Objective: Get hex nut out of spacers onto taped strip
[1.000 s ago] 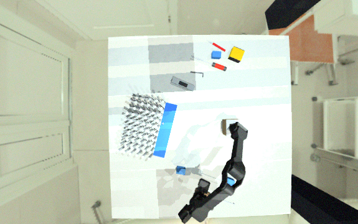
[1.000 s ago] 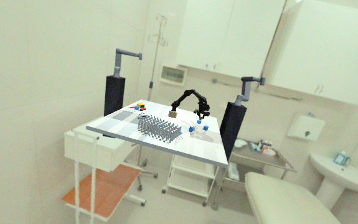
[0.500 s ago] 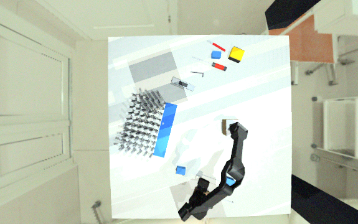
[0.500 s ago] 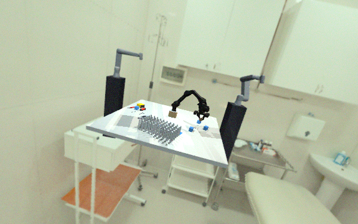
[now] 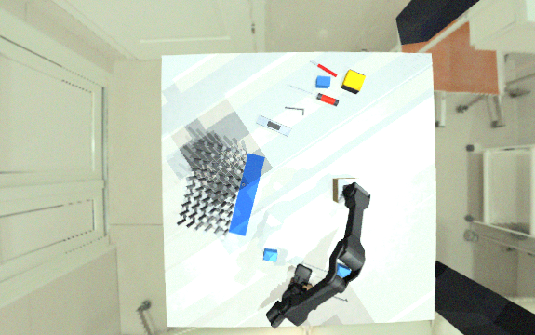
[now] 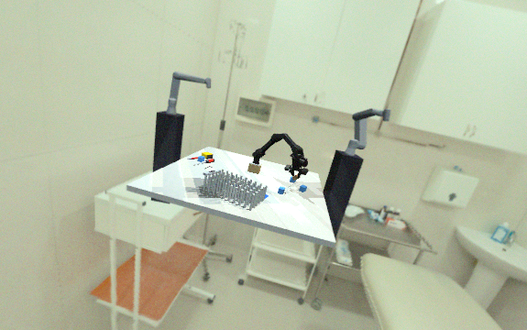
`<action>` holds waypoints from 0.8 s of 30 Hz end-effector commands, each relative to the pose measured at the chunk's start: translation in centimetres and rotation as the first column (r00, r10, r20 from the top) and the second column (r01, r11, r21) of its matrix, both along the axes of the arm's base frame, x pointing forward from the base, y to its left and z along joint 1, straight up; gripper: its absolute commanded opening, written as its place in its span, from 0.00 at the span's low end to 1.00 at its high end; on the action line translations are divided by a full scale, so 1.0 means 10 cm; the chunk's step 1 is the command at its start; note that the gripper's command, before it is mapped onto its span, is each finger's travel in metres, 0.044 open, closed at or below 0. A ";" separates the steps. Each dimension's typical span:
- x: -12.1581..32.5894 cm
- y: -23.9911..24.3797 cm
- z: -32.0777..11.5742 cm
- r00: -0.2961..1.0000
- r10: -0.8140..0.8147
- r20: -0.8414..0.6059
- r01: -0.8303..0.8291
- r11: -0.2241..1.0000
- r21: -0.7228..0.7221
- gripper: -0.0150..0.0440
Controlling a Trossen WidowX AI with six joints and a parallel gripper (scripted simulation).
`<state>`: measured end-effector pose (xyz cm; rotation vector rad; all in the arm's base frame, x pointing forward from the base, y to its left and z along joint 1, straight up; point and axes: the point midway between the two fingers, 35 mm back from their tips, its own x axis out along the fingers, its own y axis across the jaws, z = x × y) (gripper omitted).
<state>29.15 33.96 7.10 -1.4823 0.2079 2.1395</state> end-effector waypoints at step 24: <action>0.00 0.02 -0.26 1.000 0.003 -0.002 -0.003 1.000 0.010 0.25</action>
